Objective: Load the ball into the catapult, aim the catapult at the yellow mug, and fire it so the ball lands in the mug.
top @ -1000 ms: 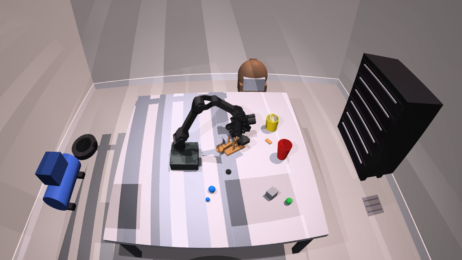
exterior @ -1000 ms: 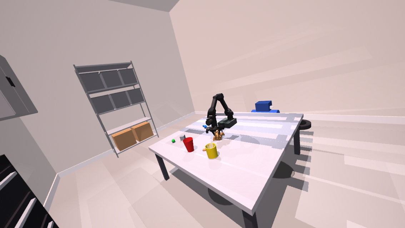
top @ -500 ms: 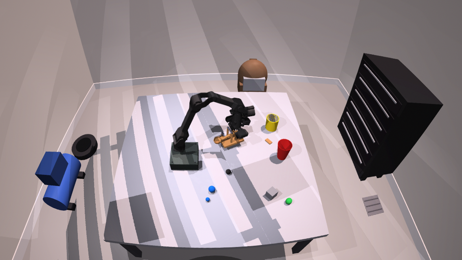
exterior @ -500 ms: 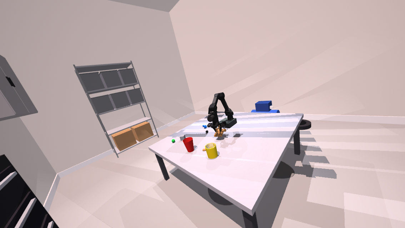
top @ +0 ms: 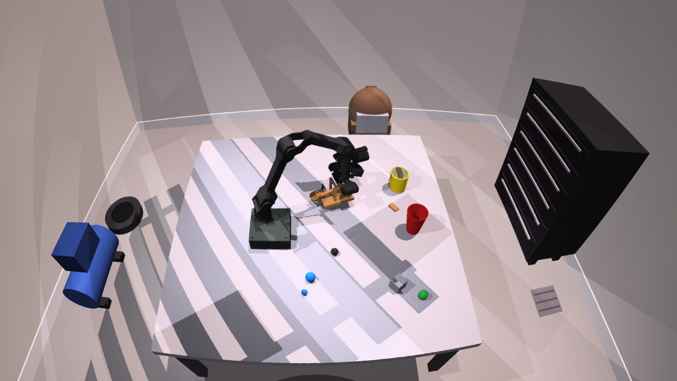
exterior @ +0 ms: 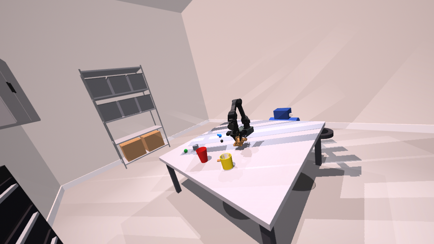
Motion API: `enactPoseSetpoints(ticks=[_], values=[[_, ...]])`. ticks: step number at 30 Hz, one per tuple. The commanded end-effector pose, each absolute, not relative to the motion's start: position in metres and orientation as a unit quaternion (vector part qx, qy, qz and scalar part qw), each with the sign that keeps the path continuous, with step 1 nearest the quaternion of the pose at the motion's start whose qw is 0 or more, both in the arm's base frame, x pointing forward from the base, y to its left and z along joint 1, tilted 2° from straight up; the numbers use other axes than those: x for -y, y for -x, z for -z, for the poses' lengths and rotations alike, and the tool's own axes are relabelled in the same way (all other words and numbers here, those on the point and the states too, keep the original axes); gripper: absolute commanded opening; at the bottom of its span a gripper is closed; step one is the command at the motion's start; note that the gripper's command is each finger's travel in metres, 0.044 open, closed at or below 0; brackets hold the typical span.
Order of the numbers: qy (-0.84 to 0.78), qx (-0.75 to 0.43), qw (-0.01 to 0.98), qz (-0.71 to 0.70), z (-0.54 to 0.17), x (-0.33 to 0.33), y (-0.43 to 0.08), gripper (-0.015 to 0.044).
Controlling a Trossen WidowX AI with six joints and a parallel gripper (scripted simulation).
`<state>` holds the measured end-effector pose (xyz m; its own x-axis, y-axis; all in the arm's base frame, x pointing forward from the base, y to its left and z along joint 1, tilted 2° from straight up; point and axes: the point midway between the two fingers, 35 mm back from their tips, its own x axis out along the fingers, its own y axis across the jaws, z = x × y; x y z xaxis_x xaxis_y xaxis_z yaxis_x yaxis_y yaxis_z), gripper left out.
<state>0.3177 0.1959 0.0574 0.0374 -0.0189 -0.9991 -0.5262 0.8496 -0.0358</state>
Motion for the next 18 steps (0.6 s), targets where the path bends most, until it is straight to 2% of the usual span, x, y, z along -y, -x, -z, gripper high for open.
enactPoseSetpoints(ticks=[1, 18], values=[[0.201, -0.668, 0.693, -0.181, -0.054, -0.197, -0.319, 0.0000], [0.201, -0.668, 0.693, -0.181, -0.026, -0.197, -0.321, 0.0000]])
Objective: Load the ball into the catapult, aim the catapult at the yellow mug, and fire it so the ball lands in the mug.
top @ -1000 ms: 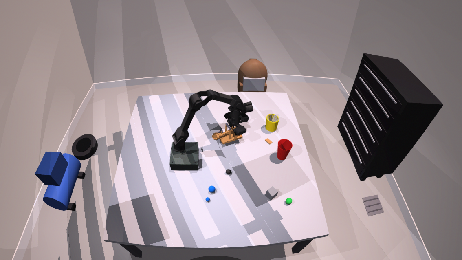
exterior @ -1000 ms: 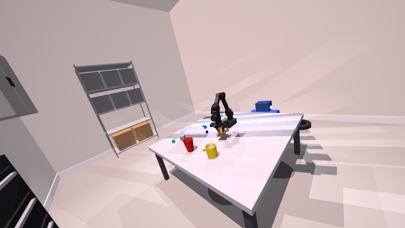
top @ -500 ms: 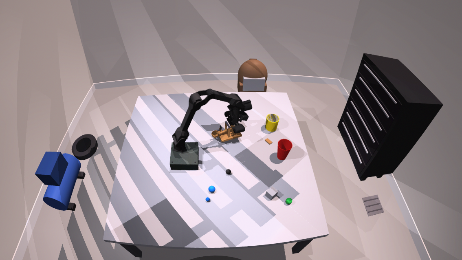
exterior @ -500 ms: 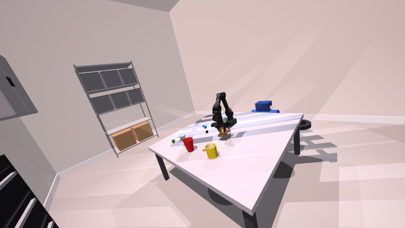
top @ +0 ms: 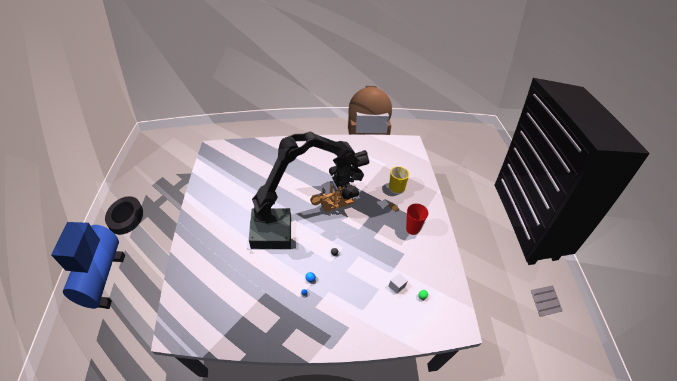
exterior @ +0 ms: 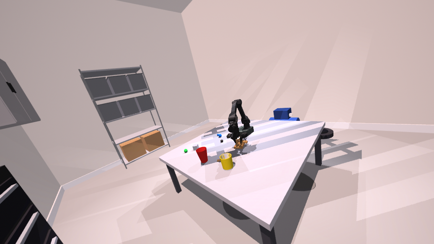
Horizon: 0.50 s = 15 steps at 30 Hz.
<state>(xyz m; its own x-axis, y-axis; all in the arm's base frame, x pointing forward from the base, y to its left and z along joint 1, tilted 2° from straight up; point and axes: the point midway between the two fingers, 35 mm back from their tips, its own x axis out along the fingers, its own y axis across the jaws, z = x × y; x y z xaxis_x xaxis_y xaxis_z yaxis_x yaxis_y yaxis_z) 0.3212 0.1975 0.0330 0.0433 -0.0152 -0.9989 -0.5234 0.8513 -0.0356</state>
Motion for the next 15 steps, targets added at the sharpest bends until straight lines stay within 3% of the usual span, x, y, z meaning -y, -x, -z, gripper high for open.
enactPoseSetpoints(ticks=[1, 15], values=[[0.201, -0.668, 0.693, -0.181, -0.025, -0.197, -0.321, 0.0000], [0.201, -0.667, 0.694, -0.182, -0.015, -0.197, -0.322, 0.0000]])
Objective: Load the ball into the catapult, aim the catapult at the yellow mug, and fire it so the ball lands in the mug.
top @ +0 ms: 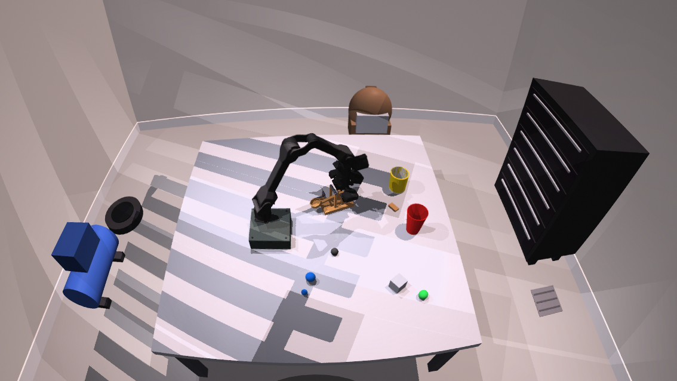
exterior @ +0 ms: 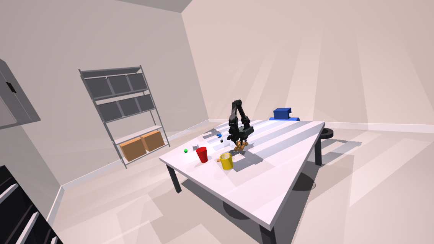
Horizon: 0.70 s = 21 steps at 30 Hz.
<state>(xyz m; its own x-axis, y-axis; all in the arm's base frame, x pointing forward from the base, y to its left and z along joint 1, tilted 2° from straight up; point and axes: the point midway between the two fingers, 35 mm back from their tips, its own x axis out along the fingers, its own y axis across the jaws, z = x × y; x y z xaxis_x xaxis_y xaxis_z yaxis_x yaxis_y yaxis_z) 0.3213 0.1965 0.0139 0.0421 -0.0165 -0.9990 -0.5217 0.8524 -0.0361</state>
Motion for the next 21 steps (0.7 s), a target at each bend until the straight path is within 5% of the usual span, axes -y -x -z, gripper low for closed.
enactPoseSetpoints(ticks=[1, 18, 21], values=[[0.201, -0.667, 0.694, -0.182, -0.015, -0.197, -0.322, 0.0000], [0.201, -0.667, 0.694, -0.182, -0.025, -0.198, -0.322, 0.0420], [0.201, -0.667, 0.693, -0.183, -0.073, -0.200, -0.322, 0.0440]])
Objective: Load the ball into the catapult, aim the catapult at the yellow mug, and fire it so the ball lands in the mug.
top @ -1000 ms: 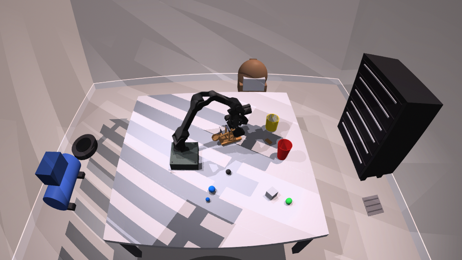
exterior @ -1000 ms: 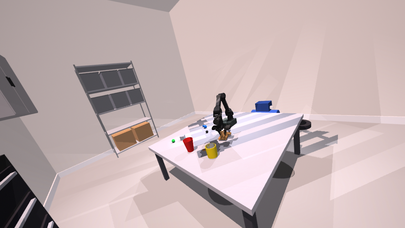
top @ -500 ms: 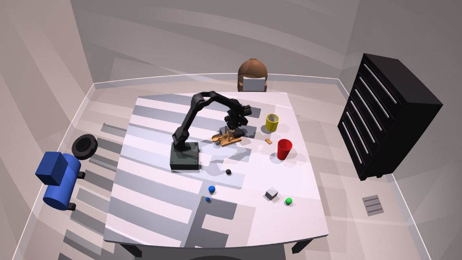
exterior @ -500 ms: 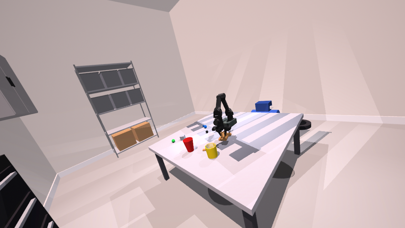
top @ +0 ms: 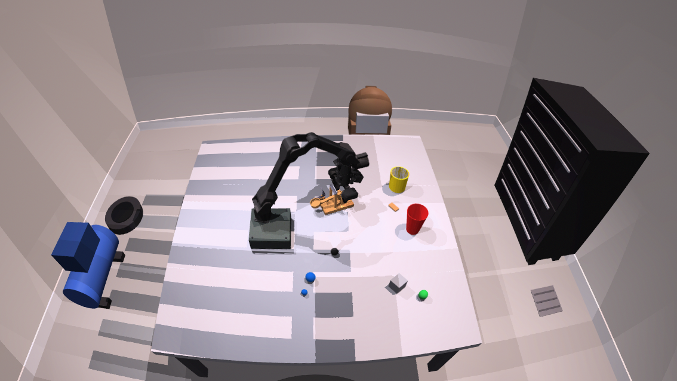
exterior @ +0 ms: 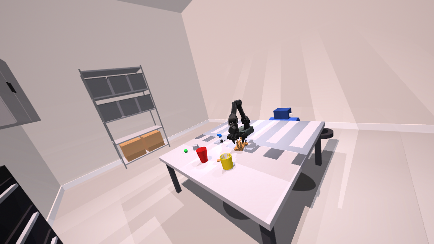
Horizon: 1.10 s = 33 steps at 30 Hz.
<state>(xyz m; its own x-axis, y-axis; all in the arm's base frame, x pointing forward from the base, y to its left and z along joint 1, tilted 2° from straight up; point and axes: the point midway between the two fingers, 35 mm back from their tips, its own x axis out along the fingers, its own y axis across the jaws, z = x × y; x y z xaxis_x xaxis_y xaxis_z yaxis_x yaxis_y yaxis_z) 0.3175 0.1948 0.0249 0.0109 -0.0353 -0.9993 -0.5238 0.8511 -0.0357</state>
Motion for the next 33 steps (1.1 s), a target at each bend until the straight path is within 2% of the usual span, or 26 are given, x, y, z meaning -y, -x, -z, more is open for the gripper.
enactPoseSetpoints(ticks=[1, 4, 8, 14, 19, 33], values=[[0.201, -0.668, 0.693, -0.183, -0.090, -0.200, -0.321, 0.0440], [0.201, -0.668, 0.693, -0.183, -0.114, -0.198, -0.317, 0.0440], [0.203, -0.666, 0.693, -0.185, -0.098, -0.200, -0.321, 0.0440], [0.201, -0.668, 0.693, -0.182, -0.110, -0.198, -0.316, 0.0440], [0.201, -0.668, 0.693, -0.182, -0.065, -0.197, -0.319, 0.0440], [0.201, -0.668, 0.693, -0.182, -0.052, -0.197, -0.320, 0.0440]])
